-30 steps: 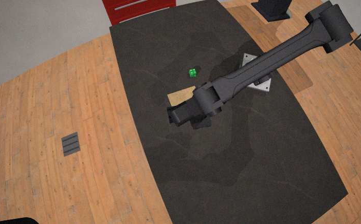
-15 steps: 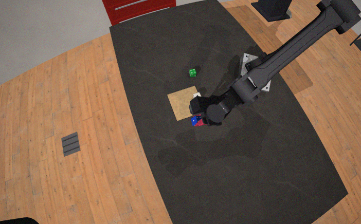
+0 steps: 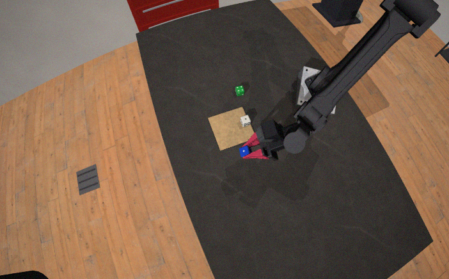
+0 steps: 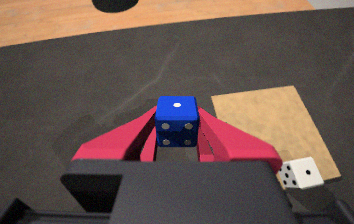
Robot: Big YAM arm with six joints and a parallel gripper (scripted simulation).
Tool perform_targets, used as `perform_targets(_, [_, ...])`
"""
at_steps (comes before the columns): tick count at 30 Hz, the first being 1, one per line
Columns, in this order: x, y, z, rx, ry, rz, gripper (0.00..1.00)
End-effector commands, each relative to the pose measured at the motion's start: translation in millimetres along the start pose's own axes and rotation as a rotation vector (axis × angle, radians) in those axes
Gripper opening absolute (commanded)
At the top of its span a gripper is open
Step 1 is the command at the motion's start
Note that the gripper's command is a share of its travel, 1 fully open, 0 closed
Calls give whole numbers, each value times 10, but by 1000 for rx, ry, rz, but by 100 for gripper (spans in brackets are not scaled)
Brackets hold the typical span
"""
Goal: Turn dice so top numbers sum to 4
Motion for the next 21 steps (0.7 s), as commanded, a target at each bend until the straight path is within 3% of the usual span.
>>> perform_targets(1, [34, 167, -9, -24, 3, -75, 26])
perform_targets(5, [27, 212, 24, -37, 10, -83, 26])
perform_targets(9, [-4, 62, 29, -21, 8, -50, 26])
perform_targets(21, [-126, -171, 99, -27, 13, -47, 26])
Point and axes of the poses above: the point where the finger pads meet when closed, its own x axis back along the fingers, its own z axis across the jaws, y = z × x, the point moved 7 cm from there along x, back along the fingers, and after that the axes turned 14 degrees about x, right-handed, at the moved point
